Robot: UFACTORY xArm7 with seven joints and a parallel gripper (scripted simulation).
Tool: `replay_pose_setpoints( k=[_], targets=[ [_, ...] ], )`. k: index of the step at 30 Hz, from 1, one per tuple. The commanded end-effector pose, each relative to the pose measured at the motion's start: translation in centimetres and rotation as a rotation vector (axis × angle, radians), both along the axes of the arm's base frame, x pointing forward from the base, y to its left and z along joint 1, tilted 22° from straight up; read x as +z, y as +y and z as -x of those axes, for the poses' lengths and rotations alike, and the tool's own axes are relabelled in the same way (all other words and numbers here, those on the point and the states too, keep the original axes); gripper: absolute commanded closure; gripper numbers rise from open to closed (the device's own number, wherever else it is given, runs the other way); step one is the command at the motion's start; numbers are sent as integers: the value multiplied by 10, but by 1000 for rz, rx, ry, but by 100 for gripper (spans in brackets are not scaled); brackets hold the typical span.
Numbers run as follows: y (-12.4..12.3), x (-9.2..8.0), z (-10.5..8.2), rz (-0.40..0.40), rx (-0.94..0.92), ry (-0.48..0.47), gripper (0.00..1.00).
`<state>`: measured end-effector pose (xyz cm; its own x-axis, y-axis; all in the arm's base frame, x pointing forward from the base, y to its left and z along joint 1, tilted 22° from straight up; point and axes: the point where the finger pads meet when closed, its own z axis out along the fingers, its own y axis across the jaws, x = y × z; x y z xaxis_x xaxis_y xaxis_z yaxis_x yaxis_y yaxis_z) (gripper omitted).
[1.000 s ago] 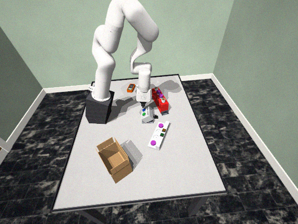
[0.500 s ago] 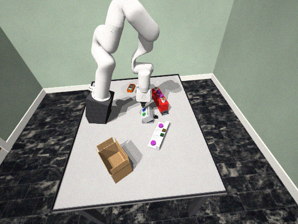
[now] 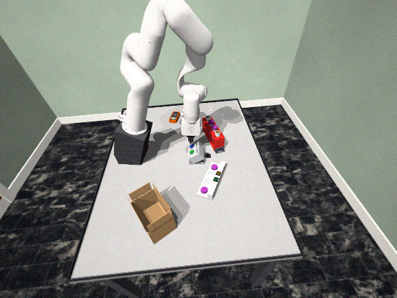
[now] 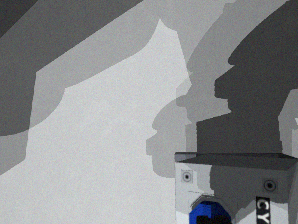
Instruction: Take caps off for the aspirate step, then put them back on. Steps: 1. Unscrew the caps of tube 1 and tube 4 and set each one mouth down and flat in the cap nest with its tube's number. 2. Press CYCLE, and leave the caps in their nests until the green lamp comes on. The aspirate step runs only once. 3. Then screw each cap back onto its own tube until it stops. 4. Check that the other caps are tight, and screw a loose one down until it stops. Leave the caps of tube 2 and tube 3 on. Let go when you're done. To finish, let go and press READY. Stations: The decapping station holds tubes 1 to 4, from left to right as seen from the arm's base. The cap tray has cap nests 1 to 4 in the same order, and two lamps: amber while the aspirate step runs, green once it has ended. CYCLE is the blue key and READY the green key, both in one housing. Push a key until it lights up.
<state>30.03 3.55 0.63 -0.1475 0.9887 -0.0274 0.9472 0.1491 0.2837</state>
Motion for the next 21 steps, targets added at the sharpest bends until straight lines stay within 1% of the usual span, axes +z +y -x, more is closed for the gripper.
replay_pose_setpoints(
  k=[1,15,21],
  targets=[
    [0,0,0,12,-2,-94,100],
    [0,0,0,12,-2,-94,100],
    [0,-17,-7,12,-2,-94,100]
  ],
)
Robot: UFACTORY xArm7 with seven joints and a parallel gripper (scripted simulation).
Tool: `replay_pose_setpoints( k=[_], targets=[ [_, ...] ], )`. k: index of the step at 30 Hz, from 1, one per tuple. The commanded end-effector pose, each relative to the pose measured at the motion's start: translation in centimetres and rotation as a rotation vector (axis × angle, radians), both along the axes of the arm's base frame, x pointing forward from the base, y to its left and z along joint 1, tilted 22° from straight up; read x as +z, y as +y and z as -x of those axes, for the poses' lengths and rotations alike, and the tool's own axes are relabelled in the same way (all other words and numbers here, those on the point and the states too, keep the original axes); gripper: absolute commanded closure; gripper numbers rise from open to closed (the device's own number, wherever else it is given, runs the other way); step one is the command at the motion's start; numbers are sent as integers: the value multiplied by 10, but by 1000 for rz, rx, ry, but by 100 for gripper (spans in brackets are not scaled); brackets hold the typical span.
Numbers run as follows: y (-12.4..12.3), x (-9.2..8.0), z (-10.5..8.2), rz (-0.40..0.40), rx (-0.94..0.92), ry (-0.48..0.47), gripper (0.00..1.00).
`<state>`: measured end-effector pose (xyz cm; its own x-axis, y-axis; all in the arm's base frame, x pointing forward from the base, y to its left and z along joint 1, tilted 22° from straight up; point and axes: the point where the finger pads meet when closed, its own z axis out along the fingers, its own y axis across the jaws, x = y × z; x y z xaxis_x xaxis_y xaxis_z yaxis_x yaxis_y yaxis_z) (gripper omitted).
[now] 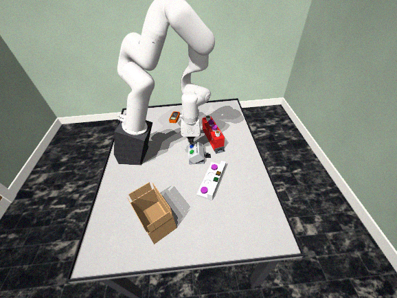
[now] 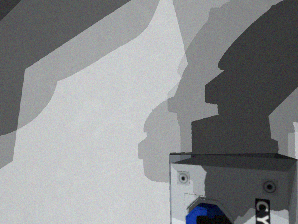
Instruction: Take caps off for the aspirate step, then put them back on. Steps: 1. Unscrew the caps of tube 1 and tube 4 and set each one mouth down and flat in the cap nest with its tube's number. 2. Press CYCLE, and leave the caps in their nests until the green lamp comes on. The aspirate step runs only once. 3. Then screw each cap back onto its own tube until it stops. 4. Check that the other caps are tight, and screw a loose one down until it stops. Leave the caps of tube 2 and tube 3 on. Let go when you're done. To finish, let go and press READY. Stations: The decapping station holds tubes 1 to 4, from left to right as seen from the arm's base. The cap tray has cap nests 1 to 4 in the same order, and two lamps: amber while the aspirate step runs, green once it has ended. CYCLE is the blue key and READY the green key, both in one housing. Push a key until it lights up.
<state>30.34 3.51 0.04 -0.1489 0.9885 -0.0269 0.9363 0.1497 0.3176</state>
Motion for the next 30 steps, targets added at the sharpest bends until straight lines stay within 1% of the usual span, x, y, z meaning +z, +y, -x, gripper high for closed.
replay_pose_setpoints(
  k=[1,20,30],
  targets=[
    [0,-11,-3,17,-5,-59,100],
    [0,-11,-3,17,-5,-59,100],
    [0,-14,-5,17,-5,-59,100]
  ],
)
